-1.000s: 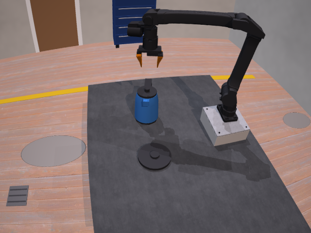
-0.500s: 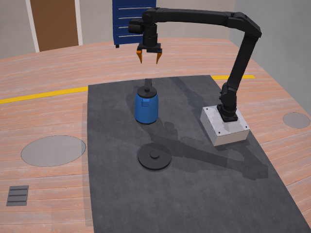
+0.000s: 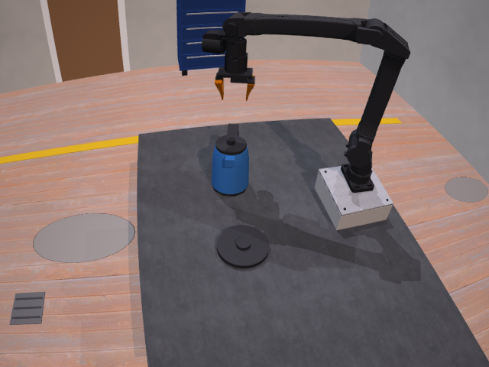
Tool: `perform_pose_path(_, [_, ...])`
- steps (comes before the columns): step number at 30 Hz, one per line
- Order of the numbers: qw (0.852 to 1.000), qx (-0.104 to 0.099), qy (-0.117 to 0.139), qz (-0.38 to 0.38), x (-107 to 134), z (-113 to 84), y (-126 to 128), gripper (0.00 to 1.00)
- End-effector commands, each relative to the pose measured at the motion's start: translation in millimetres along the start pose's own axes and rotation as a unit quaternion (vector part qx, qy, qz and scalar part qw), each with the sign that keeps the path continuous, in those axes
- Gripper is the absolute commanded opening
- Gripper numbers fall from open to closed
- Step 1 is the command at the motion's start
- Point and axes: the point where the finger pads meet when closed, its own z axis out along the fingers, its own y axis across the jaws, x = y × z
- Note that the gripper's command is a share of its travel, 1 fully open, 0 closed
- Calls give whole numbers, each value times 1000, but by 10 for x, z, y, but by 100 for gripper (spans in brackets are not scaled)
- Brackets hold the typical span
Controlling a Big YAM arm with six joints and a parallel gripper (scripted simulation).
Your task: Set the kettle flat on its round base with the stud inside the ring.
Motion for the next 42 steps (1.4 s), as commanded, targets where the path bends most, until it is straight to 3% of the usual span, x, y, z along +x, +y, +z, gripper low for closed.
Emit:
perform_pose_path(1, [1000,-27,-8,-10,-56,-173,208,74])
perform_pose_path(34, [999,-30,-10,-10,-62,-199,228,74])
perform_pose_path(42, [1000,-21,-7,-9,-63,-135,204,74])
